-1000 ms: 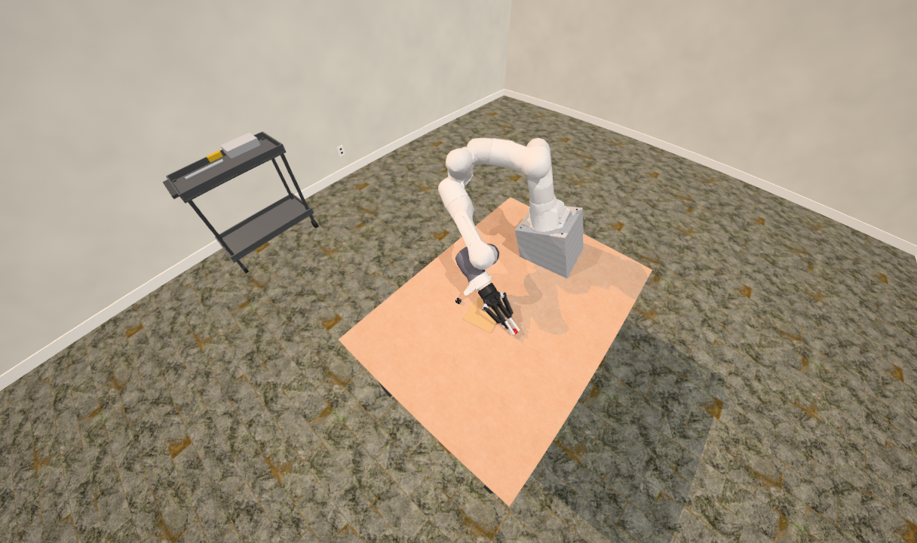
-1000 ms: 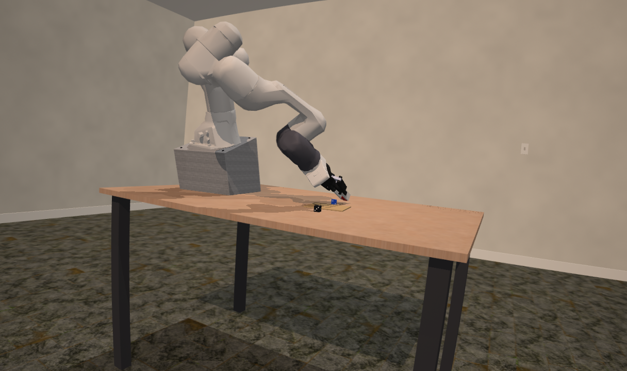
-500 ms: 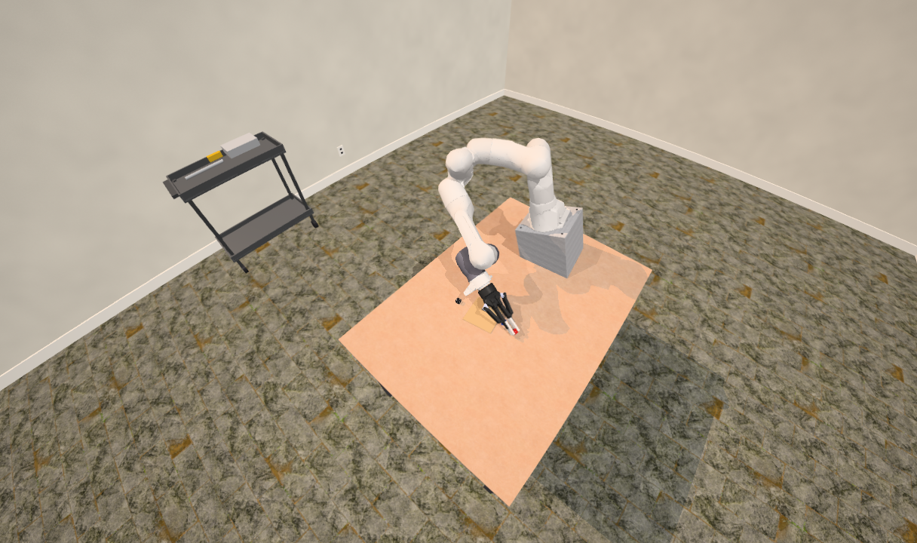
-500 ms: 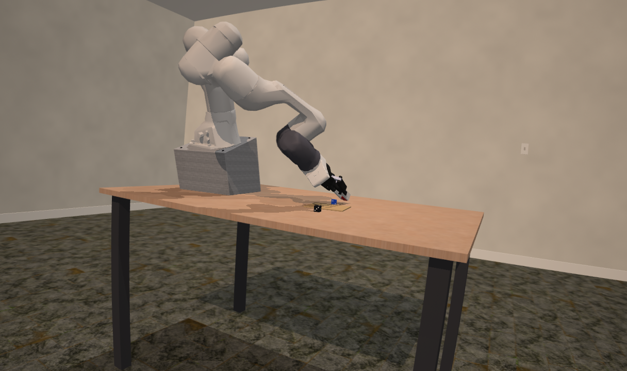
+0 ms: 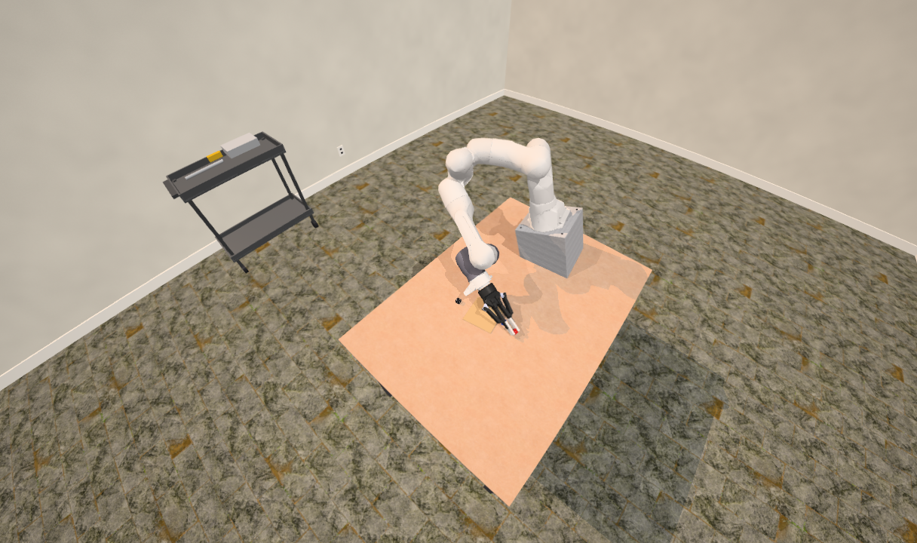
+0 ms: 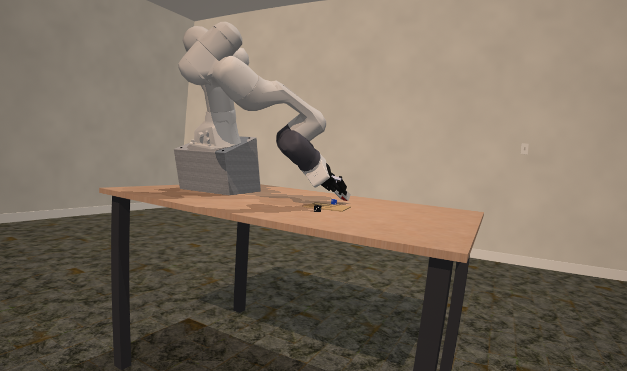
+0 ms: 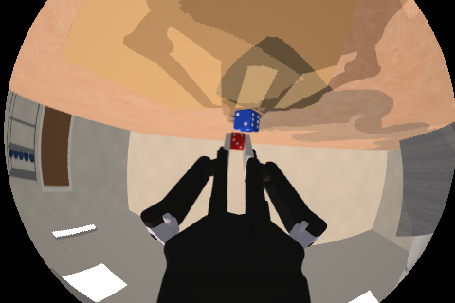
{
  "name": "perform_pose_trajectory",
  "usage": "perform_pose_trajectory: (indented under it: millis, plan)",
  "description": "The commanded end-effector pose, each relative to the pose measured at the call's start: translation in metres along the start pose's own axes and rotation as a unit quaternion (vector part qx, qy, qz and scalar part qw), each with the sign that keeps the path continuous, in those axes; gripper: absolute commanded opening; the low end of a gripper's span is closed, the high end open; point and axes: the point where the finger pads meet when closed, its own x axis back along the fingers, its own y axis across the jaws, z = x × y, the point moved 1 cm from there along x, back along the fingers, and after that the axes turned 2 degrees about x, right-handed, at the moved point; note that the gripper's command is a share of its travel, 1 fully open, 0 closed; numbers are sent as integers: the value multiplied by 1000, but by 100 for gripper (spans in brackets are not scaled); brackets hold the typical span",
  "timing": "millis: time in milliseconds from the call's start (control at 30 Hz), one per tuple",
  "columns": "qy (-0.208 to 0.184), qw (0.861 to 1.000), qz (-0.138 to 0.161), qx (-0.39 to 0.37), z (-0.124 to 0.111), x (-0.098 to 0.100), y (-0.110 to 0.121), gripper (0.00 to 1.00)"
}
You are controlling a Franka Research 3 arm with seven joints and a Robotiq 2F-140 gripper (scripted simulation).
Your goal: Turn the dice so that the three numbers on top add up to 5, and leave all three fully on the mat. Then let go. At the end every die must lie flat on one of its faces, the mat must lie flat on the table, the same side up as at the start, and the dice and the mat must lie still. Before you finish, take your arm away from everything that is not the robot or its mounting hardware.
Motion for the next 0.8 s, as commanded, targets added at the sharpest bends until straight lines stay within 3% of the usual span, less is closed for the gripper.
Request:
perform_pose_trajectory:
  millis: [0,767]
  plan:
    - [-1,1000,-2,2,1,-1,1,9]
    - [-1,1000,-2,2,11,-6,2,9]
